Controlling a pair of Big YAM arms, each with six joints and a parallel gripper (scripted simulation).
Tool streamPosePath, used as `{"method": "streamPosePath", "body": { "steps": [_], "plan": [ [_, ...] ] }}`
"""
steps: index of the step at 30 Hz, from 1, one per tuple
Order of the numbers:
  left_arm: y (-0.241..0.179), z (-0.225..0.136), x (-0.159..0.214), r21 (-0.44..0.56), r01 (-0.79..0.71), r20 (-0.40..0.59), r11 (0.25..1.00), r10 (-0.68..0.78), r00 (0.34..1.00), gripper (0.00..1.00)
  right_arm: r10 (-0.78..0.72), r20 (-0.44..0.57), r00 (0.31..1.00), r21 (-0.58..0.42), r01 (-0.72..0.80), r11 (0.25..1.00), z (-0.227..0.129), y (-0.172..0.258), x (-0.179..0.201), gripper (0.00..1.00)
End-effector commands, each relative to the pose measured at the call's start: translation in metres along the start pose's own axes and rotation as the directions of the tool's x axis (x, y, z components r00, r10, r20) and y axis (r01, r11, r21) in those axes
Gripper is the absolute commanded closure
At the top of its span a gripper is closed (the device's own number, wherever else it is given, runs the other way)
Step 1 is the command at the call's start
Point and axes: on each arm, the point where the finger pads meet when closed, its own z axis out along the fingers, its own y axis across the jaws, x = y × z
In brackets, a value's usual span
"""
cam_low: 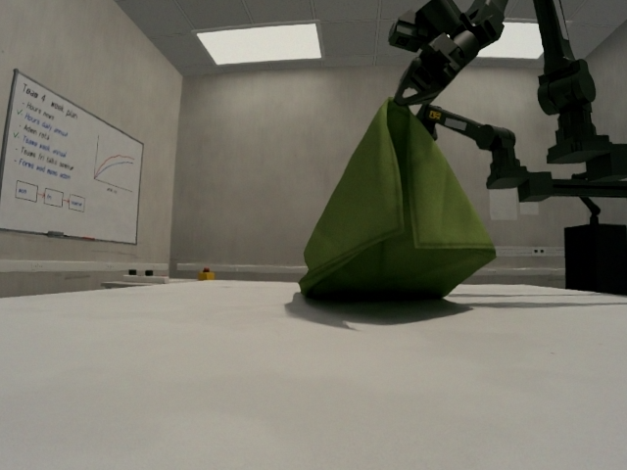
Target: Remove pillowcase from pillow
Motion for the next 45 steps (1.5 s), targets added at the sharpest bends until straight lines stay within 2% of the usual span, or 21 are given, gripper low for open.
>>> {"method": "streamPosePath", "body": {
  "steps": [1,6,7,9,11,13,16,19,23,24,26,30,32,36,40,41,42,45],
  "plan": [
    [0.023,-0.02,-0.048,-0.064,0.031,0.131,0.997,-0.022,0.991,0.98,0.015,0.007,1.0,0.0,-0.015,1.0,0.0,-0.003,-0.002,0.98],
    [0.013,-0.03,-0.052,-0.06,0.031,0.152,0.998,-0.022,0.988,0.98,0.015,0.007,1.0,0.0,-0.015,1.0,0.0,-0.003,-0.002,0.98],
    [0.016,-0.03,-0.074,-0.064,0.024,0.189,0.998,-0.012,0.982,0.98,0.015,0.007,1.0,0.0,-0.015,1.0,0.0,-0.003,-0.002,0.98],
    [0.009,-0.038,-0.058,-0.06,0.031,0.175,0.998,-0.02,0.984,0.98,0.015,0.007,1.0,0.0,-0.015,1.0,0.0,-0.003,-0.002,0.98],
    [0.02,-0.046,-0.064,-0.082,0.051,0.202,0.995,-0.033,0.979,0.98,0.015,0.007,1.0,0.0,-0.015,1.0,0.0,-0.003,-0.002,0.98],
    [0.015,-0.052,-0.089,-0.078,0.045,0.252,0.996,-0.024,0.967,0.98,0.015,0.007,1.0,0.0,-0.015,1.0,0.0,-0.003,-0.002,0.98],
    [0.019,-0.063,-0.08,-0.092,0.066,0.26,0.994,-0.04,0.965,0.98,0.015,0.007,1.0,0.0,-0.015,1.0,0.0,-0.003,-0.002,0.98],
    [0.015,-0.074,-0.101,-0.09,0.067,0.31,0.994,-0.036,0.95,0.98,0.015,0.007,1.0,0.0,-0.015,1.0,0.0,-0.003,-0.002,0.98],
    [0.013,-0.08,-0.096,-0.09,0.075,0.316,0.993,-0.043,0.948,0.98,0.015,0.007,1.0,0.0,-0.015,1.0,0.0,-0.003,-0.002,0.98],
    [0.03,-0.084,-0.112,-0.116,0.09,0.345,0.989,-0.044,0.938,0.98,0.015,0.007,1.0,0.0,-0.015,1.0,0.0,-0.003,-0.002,0.98],
    [0.024,-0.09,-0.096,-0.114,0.097,0.335,0.989,-0.054,0.941,0.98,0.015,0.007,1.0,0.0,-0.015,1.0,0.0,-0.003,-0.002,0.98],
    [0.017,-0.106,-0.124,-0.104,0.101,0.406,0.99,-0.05,0.913,0.98,0.015,0.007,1.0,0.0,-0.015,1.0,0.0,-0.003,-0.002,0.98],
    [0.014,-0.112,-0.117,-0.103,0.108,0.41,0.989,-0.057,0.91,0.98,0.015,0.007,1.0,0.0,-0.015,1.0,0.0,-0.003,-0.002,0.98],
    [0.017,-0.129,-0.133,-0.109,0.126,0.462,0.986,-0.062,0.885,0.98,0.015,0.007,1.0,0.0,-0.015,1.0,0.0,-0.003,-0.002,0.98],
    [0.014,-0.135,-0.129,-0.108,0.134,0.472,0.985,-0.068,0.879,0.98,0.015,0.007,1.0,0.0,-0.015,1.0,0.0,-0.003,-0.002,0.98],
    [0.022,-0.139,-0.145,-0.118,0.139,0.497,0.983,-0.062,0.865,0.98,0.015,0.007,1.0,0.0,-0.015,1.0,0.0,-0.003,-0.002,0.98],
    [0.013,-0.14,-0.129,-0.108,0.137,0.482,0.985,-0.069,0.874,0.98,0.015,0.007,1.0,0.0,-0.015,1.0,0.0,-0.003,-0.002,0.98],
    [0.013,-0.153,-0.137,-0.107,0.15,0.518,0.983,-0.074,0.852,0.98,0.015,0.007,1.0,0.0,-0.015,1.0,0.0,-0.003,-0.002,0.98]
  ]
}}
